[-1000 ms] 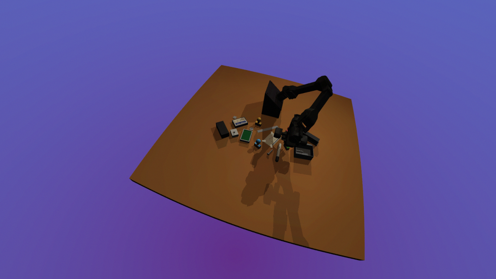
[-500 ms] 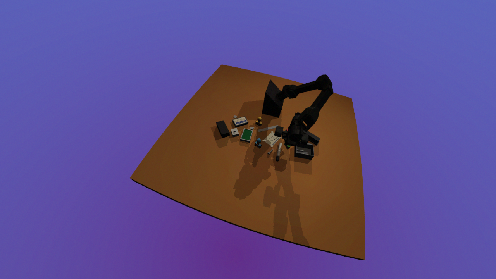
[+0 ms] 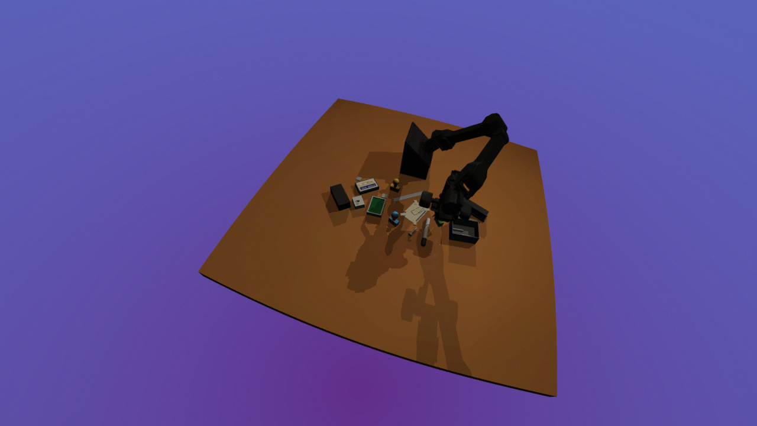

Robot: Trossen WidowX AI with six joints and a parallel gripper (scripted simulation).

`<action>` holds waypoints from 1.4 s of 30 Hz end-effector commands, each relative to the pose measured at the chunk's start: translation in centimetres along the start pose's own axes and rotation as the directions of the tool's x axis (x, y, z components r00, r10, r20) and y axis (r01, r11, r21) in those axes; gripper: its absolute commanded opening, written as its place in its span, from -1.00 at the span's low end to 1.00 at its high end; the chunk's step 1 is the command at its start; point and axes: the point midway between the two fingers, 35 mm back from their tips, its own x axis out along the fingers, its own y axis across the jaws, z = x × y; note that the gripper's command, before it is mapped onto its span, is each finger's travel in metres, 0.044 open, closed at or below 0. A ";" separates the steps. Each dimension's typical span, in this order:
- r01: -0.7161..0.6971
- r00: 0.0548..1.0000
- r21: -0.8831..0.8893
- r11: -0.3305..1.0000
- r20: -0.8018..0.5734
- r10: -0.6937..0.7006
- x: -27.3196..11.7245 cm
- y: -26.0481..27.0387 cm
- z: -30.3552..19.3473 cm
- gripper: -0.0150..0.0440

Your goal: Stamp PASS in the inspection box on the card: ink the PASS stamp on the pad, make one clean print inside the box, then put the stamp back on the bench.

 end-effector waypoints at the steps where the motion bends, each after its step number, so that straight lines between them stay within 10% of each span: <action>1: -0.003 1.000 -0.005 1.000 0.004 0.003 -0.4 0.0 0.1 -0.49; 42: -0.004 1.000 -0.004 1.000 0.004 0.004 -2.4 0.1 0.0 -0.49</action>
